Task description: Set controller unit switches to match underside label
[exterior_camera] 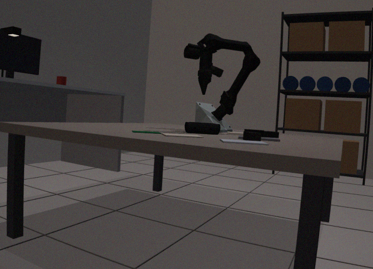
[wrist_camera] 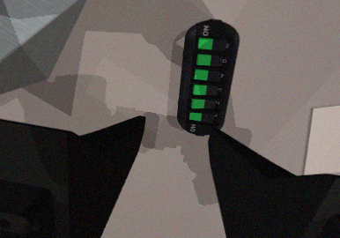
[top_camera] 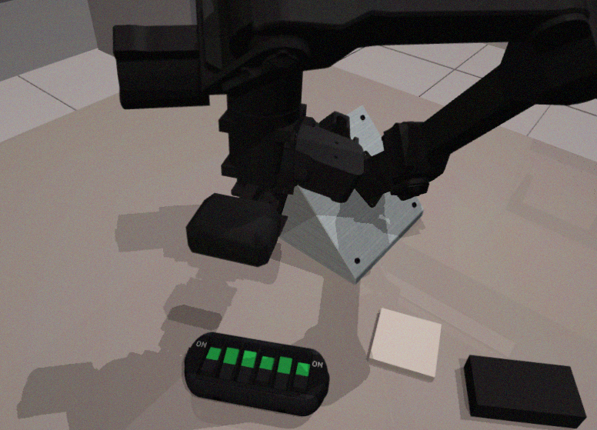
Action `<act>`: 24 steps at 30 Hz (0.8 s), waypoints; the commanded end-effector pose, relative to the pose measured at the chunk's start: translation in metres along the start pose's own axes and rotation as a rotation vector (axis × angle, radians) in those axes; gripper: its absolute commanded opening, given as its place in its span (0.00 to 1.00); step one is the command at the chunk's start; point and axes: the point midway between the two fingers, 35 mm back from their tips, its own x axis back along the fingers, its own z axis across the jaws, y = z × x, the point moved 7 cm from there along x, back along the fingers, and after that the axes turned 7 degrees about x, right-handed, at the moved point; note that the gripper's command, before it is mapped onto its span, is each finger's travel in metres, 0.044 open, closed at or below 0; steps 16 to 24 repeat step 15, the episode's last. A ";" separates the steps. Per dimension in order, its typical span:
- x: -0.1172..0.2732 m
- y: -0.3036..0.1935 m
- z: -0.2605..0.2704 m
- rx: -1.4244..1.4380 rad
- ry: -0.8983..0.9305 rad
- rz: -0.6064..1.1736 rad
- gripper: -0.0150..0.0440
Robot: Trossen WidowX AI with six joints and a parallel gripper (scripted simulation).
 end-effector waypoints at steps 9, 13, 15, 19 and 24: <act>0.005 0.001 -0.001 0.000 0.009 -0.006 0.25; 0.005 0.001 -0.001 0.000 0.009 -0.006 0.25; 0.005 0.001 -0.001 0.000 0.009 -0.006 0.25; 0.005 0.001 -0.001 0.000 0.009 -0.006 0.25; 0.005 0.001 -0.001 0.000 0.009 -0.006 0.25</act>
